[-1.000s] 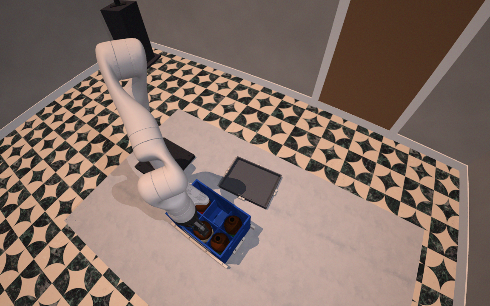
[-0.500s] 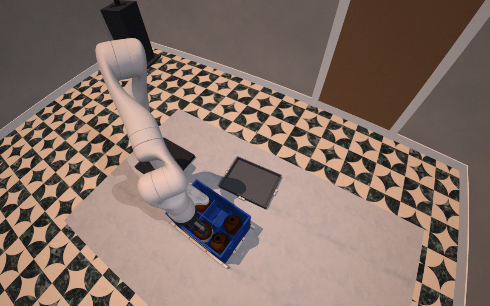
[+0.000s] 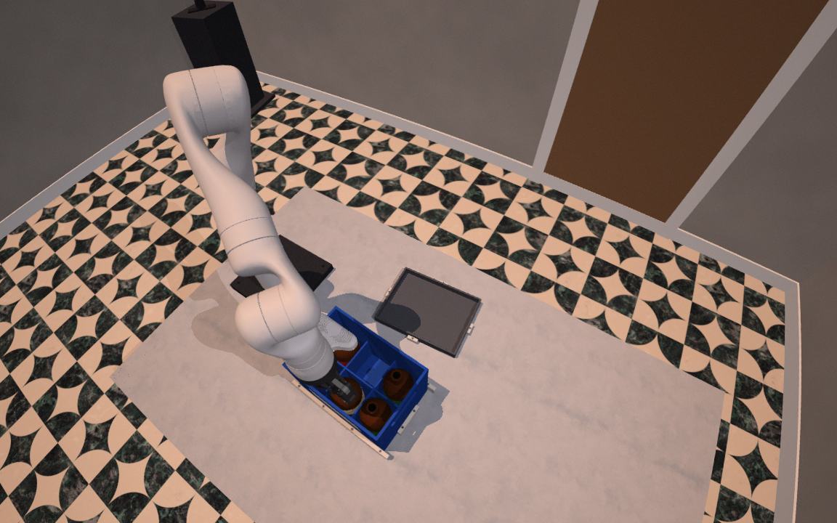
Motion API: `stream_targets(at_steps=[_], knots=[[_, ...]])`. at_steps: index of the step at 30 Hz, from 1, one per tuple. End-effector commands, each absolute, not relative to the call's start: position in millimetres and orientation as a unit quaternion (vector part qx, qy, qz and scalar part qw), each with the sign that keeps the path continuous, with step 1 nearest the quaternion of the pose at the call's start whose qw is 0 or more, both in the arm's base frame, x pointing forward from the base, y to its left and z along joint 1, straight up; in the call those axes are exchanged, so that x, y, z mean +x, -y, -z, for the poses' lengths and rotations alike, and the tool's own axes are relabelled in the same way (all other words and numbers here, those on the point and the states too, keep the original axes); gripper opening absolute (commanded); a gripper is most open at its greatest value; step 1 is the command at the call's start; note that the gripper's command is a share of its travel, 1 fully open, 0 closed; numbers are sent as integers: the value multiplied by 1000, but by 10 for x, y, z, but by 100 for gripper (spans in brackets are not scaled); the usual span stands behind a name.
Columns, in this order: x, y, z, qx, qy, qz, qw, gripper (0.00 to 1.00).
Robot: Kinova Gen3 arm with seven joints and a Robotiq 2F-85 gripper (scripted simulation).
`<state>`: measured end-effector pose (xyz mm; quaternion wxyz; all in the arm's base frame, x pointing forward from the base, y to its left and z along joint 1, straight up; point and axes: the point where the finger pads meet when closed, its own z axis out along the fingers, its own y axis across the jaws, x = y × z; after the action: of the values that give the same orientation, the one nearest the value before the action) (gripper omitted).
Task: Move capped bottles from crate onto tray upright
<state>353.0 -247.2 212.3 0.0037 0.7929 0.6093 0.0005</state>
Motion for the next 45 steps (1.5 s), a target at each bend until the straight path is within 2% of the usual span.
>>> stream_targets(at_steps=[1,31,45], knots=[[3554,2413,-2127,793,-610,-1,4,100],[3774,1630,-2114,791,-612,-1,4,100],[3770,1617,-2116,791,-612,-1,3,100]])
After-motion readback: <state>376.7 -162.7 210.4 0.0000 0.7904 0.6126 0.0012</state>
